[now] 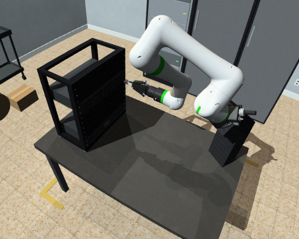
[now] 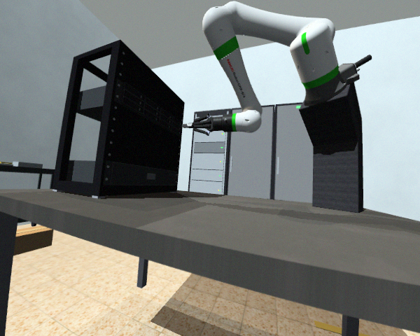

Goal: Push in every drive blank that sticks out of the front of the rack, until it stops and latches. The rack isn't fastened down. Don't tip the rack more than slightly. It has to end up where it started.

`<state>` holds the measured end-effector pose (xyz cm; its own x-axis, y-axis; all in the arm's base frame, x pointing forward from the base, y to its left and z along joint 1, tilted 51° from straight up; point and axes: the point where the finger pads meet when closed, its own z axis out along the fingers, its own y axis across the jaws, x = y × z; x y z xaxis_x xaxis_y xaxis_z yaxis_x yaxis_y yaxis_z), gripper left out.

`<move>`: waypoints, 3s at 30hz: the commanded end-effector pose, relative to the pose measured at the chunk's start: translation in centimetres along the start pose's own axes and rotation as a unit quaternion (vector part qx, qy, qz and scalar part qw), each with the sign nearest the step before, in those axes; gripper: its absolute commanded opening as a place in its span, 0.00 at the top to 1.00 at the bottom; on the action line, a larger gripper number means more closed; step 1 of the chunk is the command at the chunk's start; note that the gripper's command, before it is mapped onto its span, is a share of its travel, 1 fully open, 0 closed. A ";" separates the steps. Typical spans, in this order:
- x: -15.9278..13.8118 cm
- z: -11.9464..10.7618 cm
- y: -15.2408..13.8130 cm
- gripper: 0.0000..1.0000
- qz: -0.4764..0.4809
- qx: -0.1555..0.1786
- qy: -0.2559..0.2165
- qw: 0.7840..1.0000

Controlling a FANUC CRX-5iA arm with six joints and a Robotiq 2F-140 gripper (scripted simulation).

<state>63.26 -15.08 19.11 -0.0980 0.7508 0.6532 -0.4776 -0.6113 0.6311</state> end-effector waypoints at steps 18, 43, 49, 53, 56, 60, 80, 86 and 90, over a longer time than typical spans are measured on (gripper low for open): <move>0.0 1.1 0.1 0.90 0.000 -0.001 0.000 1.000; 0.0 2.7 0.1 0.90 0.000 -0.001 0.000 1.000; 0.0 2.7 0.1 0.90 0.000 -0.001 0.000 1.000; 0.0 2.7 0.1 0.90 0.000 -0.001 0.000 1.000; 0.0 2.8 0.1 0.90 0.000 -0.001 0.000 1.000; 0.0 3.0 0.1 0.90 0.000 -0.001 0.000 1.000; 0.0 3.3 0.1 0.90 0.000 -0.001 0.000 1.000; 0.0 3.3 0.1 0.90 0.000 -0.001 0.000 1.000; 0.0 3.4 0.1 0.90 0.000 -0.001 0.000 1.000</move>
<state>66.15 -15.92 20.50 -0.0980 0.7508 0.6532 -0.4775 -0.6113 0.6311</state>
